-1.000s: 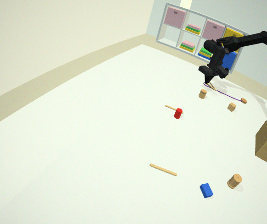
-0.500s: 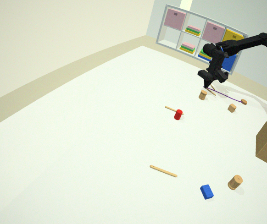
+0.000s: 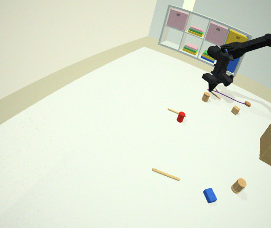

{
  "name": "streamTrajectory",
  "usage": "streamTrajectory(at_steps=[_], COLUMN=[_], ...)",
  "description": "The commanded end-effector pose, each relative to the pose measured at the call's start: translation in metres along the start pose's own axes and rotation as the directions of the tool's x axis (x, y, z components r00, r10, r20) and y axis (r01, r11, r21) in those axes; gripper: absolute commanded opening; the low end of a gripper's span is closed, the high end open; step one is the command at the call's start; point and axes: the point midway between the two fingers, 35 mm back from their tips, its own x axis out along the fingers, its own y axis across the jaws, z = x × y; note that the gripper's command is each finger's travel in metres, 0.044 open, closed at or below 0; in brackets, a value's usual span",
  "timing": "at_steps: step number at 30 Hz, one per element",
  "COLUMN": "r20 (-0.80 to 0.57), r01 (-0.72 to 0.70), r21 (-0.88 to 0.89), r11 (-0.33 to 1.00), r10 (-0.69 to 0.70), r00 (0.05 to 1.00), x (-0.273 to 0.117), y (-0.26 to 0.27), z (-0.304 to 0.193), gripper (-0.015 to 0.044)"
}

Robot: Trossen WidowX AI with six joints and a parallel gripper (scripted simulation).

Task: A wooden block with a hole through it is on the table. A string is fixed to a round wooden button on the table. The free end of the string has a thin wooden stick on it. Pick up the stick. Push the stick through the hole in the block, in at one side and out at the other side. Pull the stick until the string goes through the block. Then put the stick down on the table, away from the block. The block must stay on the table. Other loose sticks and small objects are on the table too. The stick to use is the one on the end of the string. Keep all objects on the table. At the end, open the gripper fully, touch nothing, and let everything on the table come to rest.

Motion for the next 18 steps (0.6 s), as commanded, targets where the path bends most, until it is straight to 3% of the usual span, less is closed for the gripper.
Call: streamTrajectory(at_steps=[1,18], r20=[-0.001,0.000], r01=[-0.003,-0.003], r21=[-0.001,-0.002], r11=[1.000,1.000], r10=[0.003,0.003], r00=[1.000,1.000], x=[-0.001,-0.001], y=[0.001,0.002], z=[0.004,0.024], gripper=[0.0000,0.0000])
